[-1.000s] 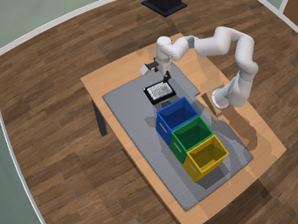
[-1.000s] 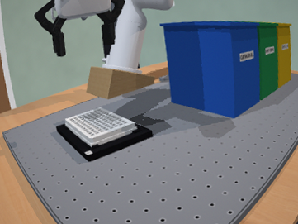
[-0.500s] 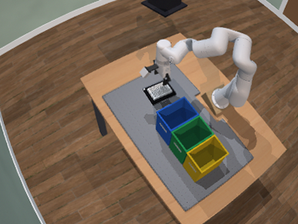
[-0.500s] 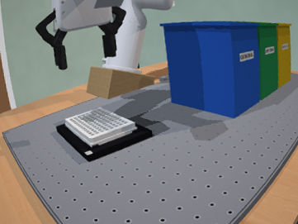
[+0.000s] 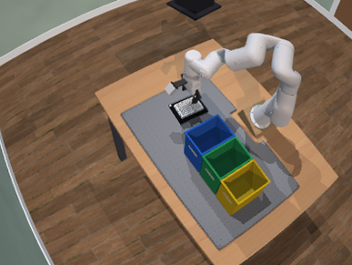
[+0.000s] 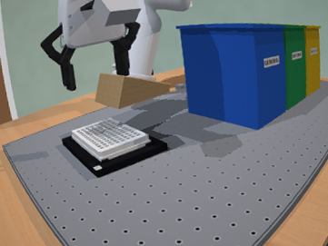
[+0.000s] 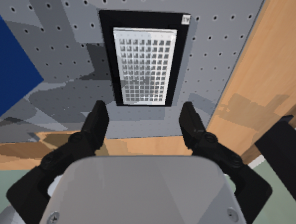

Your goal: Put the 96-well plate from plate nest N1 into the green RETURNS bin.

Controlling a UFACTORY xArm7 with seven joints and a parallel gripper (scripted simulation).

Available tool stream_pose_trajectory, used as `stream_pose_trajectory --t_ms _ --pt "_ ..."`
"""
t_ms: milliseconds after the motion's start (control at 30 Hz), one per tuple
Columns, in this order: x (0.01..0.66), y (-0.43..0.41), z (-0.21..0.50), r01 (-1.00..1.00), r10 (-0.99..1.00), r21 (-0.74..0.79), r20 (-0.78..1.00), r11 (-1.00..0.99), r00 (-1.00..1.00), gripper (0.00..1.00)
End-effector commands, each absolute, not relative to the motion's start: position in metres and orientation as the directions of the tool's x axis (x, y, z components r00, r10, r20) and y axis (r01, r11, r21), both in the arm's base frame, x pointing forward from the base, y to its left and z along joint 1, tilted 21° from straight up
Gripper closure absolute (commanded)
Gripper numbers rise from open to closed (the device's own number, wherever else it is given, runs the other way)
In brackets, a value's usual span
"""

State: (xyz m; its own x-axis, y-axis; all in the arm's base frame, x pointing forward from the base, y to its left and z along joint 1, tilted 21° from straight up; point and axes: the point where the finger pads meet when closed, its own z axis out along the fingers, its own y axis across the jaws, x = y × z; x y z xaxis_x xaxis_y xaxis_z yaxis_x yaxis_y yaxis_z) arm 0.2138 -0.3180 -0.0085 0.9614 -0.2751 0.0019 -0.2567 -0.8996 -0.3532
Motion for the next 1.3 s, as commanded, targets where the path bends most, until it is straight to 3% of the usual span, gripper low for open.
stream_pose_trajectory --t_ms 0,1267 --pt "0.215 -0.317 -0.016 -0.257 -0.276 -0.350 0.005 -0.901 0.961 0.00" --pt "0.220 -0.299 -0.066 -0.257 -0.276 -0.350 0.005 -0.901 0.961 0.00"
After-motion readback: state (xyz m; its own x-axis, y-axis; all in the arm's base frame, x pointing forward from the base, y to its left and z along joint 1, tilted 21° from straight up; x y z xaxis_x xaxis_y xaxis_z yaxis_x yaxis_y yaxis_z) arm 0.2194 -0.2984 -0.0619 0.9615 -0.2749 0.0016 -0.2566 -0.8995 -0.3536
